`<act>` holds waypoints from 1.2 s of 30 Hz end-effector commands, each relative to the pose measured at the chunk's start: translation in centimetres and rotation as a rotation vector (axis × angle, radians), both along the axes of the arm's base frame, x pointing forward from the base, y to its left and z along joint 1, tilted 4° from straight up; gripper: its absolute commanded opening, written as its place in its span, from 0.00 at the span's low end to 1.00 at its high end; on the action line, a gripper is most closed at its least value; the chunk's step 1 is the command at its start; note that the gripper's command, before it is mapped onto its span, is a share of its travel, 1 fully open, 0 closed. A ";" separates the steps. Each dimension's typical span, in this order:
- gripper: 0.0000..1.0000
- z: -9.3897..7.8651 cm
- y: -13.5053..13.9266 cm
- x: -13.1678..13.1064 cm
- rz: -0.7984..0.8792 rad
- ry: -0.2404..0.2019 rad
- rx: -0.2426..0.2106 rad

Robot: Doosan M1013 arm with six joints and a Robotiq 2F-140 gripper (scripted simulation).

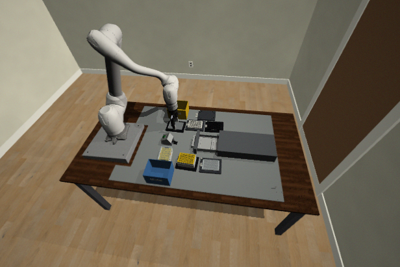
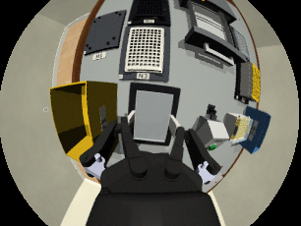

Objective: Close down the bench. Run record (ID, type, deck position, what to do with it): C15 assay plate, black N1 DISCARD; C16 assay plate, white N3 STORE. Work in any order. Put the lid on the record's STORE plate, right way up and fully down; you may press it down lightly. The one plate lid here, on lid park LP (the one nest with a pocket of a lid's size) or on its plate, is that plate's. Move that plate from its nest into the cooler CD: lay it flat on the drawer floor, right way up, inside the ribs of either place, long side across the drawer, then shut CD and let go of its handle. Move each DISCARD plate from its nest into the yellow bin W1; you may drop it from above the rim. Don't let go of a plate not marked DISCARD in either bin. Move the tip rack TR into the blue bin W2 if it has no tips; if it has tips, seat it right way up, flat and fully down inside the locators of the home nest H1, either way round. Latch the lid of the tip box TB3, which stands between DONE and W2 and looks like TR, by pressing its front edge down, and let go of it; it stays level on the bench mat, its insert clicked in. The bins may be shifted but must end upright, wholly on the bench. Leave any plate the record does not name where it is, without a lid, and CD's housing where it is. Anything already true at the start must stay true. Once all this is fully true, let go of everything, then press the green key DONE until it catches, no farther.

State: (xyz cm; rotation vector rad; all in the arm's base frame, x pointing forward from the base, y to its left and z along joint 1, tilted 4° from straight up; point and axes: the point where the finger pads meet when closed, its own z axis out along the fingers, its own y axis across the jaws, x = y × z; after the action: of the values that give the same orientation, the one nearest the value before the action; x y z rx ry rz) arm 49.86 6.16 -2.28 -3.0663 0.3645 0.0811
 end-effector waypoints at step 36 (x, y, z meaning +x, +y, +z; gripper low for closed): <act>0.00 0.2 0.0 0.0 0.000 0.000 0.000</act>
State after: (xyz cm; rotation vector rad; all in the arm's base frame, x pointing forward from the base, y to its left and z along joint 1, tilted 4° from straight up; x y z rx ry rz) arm 49.86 6.16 -2.15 -3.0663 0.3645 0.0811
